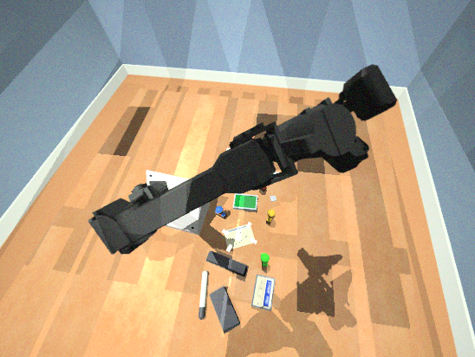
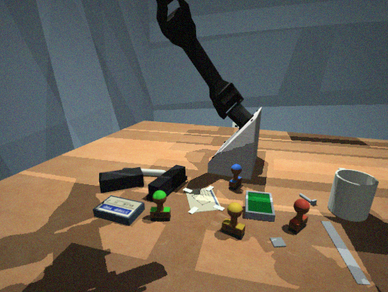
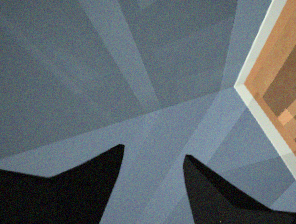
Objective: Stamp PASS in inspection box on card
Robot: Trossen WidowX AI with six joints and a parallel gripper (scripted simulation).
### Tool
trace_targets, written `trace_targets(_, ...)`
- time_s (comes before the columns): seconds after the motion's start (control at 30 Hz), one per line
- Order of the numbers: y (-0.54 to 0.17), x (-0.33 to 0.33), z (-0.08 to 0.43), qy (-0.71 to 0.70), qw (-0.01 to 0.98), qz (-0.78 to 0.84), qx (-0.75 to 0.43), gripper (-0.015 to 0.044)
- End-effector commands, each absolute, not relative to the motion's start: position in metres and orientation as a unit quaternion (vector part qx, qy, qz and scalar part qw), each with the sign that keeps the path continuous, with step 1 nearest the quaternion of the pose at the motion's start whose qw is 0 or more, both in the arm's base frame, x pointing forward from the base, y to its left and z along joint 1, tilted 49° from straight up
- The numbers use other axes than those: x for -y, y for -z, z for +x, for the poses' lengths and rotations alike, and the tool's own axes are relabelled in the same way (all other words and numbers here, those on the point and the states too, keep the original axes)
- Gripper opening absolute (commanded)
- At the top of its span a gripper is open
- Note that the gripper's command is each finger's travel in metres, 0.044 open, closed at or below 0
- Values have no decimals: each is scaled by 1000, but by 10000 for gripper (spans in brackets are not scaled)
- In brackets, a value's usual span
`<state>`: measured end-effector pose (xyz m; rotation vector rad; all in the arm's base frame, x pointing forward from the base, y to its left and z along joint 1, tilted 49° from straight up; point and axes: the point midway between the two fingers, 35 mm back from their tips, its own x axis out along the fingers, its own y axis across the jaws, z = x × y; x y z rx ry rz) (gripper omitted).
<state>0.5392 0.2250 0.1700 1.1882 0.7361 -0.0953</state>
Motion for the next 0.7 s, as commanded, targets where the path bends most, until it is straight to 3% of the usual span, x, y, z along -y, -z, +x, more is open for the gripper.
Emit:
trace_targets(0.0, -141, -156, 538, 132, 818, 441, -345, 222)
trace_targets(0.33, -96, 3, 488, 304, 834, 145, -436, 222)
trace_targets(0.67, -93, 138, 388, 363, 674, -169, -621, 222)
